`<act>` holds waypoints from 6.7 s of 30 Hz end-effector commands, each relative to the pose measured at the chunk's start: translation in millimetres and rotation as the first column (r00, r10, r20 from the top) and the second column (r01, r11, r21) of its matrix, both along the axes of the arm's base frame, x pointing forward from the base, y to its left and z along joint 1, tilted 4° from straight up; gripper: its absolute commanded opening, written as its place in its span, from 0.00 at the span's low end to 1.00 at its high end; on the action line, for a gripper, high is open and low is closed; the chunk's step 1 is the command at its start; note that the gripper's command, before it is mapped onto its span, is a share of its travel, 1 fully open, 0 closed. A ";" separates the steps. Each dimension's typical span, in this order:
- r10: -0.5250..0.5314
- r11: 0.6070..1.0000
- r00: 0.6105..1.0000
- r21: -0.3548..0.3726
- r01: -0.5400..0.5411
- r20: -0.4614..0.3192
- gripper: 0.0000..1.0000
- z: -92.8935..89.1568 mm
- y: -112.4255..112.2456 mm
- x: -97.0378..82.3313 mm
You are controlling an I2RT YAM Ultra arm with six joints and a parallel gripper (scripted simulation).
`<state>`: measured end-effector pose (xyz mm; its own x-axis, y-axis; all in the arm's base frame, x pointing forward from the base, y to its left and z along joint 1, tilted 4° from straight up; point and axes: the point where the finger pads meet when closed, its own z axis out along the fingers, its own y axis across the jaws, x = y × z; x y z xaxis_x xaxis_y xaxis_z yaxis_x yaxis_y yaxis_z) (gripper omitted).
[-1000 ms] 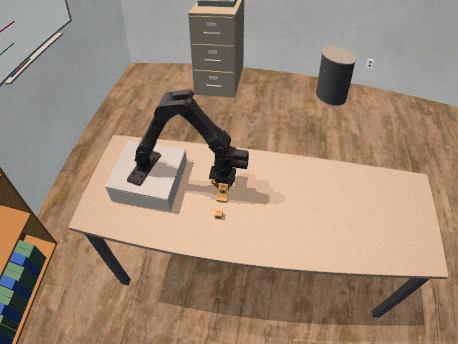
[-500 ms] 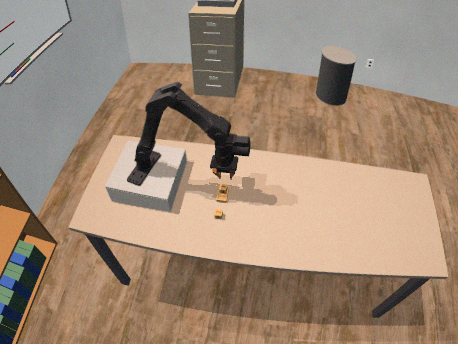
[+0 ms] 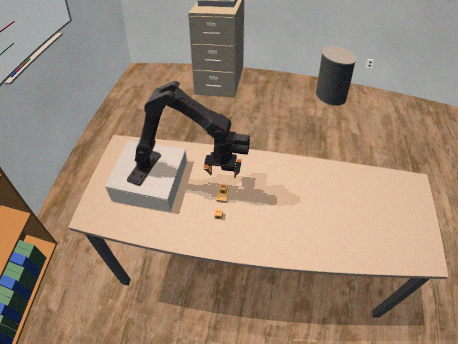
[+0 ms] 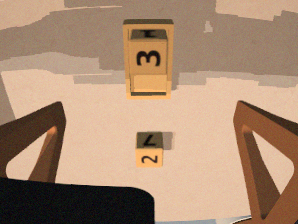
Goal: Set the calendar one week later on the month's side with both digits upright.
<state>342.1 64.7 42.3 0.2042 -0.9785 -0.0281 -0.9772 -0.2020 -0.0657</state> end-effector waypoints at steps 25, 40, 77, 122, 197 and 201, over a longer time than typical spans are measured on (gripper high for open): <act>0.003 1.000 1.000 0.004 -0.003 0.007 1.00 -16.9 -104.4 27.1; 0.004 1.000 1.000 0.003 -0.004 0.007 0.45 -20.3 -121.0 28.1; 0.004 1.000 1.000 0.003 -0.004 0.007 0.45 -24.0 -120.8 28.3; 0.004 1.000 1.000 0.003 -0.004 0.007 0.45 -71.6 -118.8 31.8; 0.004 1.000 1.000 0.003 -0.004 0.007 0.45 -72.0 -117.4 31.4; 0.004 1.000 1.000 0.003 -0.004 0.007 0.45 -72.0 -117.4 31.4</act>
<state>371.1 -53.4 -33.6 0.2082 -0.9777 -0.0287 -0.9767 -0.2062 -0.0600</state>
